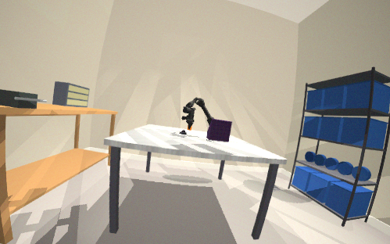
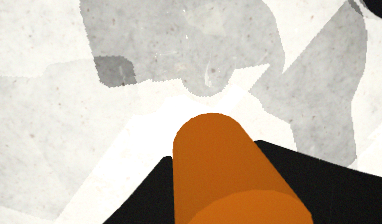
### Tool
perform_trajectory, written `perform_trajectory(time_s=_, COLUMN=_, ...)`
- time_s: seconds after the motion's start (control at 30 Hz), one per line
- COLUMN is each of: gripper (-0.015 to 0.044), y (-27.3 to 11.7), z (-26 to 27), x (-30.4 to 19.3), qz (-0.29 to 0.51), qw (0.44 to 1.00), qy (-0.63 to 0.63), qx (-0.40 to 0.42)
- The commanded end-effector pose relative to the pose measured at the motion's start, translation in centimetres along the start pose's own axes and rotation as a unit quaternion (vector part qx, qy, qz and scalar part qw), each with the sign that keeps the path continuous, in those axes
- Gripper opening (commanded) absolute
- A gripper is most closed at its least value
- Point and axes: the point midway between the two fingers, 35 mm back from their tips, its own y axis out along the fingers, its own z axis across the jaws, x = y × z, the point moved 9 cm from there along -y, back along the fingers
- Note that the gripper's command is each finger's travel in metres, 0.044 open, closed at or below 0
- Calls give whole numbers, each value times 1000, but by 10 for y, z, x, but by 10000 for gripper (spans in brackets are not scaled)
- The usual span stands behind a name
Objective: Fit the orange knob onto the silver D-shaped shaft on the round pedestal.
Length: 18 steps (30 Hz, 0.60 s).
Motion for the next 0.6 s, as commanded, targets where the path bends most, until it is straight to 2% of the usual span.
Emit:
perform_trajectory(time_s=0.0, gripper=0, y=-39, z=-1, x=-2, qz=-4, qw=1000, qy=3, qx=6)
perform_trajectory(time_s=0.13, gripper=0, y=-64, z=-4, x=-6, qz=-4, qw=1000, qy=3, qx=5)
perform_trajectory(time_s=0.37, gripper=0, y=-65, z=-5, x=-6, qz=-4, qw=1000, qy=2, qx=7)
perform_trajectory(time_s=0.57, gripper=0, y=-68, z=-15, x=-6, qz=-3, qw=999, qy=1, qx=44)
